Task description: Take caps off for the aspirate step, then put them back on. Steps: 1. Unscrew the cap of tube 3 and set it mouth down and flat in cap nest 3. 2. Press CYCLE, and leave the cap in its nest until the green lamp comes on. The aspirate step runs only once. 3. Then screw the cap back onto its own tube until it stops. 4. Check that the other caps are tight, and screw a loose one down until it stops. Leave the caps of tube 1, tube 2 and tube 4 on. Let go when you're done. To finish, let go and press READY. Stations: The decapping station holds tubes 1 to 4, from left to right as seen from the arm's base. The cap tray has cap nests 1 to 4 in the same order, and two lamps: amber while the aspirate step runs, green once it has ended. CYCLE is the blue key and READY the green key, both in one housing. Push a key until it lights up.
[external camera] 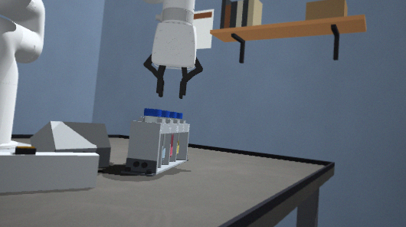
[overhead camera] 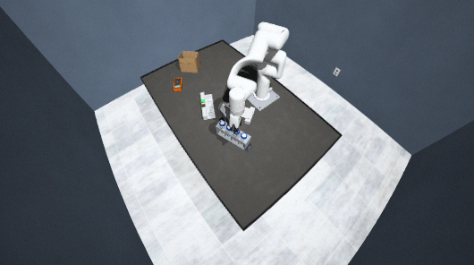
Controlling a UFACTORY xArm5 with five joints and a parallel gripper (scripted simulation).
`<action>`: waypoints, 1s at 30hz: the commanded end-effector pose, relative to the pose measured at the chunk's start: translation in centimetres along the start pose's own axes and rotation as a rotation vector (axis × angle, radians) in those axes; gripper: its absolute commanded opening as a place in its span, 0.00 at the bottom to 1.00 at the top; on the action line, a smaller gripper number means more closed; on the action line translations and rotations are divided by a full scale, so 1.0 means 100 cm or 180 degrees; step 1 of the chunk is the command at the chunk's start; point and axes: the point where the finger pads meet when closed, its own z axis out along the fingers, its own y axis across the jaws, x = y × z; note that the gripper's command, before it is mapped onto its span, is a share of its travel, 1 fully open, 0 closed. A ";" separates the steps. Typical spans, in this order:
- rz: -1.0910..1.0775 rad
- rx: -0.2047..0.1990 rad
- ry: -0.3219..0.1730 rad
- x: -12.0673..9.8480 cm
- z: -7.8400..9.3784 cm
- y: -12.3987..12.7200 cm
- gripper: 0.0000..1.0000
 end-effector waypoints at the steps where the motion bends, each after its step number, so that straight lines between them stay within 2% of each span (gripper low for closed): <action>1: -0.0054 -0.0014 -0.0045 -0.001 0.001 0.001 0.46; 8: -0.0054 -0.0014 -0.0045 -0.002 0.022 0.001 0.46; 10: -0.0054 -0.0014 -0.0045 -0.002 0.022 0.001 0.46; 14: -0.0054 -0.0014 -0.0045 -0.002 0.034 0.001 0.46; 30: -0.0054 -0.0014 -0.0045 -0.002 0.037 0.001 0.46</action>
